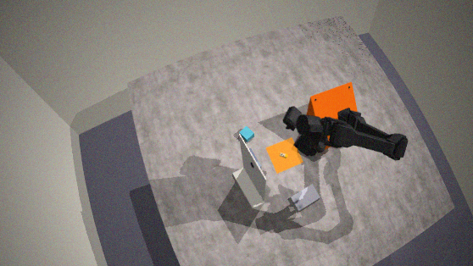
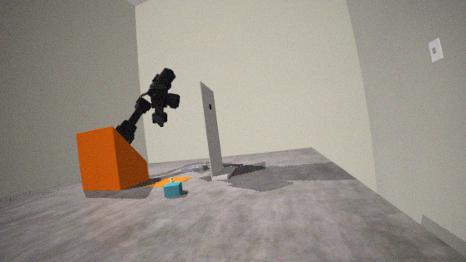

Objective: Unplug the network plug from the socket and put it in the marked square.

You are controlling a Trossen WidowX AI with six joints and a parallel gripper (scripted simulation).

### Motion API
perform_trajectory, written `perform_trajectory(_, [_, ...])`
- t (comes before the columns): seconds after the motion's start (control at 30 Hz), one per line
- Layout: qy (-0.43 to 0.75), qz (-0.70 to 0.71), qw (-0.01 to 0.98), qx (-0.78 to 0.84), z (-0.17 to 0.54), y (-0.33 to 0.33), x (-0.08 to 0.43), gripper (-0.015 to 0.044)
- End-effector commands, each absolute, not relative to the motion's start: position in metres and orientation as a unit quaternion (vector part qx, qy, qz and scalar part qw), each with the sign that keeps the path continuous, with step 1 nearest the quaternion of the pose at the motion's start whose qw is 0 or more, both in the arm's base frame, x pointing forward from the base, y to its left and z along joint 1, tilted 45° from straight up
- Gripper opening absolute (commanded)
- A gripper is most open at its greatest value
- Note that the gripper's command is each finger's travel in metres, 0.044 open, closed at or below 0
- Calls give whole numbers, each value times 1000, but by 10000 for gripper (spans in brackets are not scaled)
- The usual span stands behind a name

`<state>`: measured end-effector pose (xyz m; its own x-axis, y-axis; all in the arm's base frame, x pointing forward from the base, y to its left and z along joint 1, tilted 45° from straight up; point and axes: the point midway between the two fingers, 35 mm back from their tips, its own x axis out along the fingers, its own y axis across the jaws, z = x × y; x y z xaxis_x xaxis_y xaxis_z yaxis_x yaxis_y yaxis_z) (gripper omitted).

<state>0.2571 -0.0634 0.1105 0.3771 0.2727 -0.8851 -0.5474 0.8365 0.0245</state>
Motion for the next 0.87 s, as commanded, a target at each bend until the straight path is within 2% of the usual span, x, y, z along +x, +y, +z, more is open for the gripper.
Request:
perform_trajectory(0.0, [496, 252, 819, -139, 113, -64, 258, 419])
perform_trajectory(0.03, [496, 252, 819, -139, 113, -64, 258, 440])
perform_trajectory(0.83, [496, 252, 819, -139, 113, -64, 258, 440])
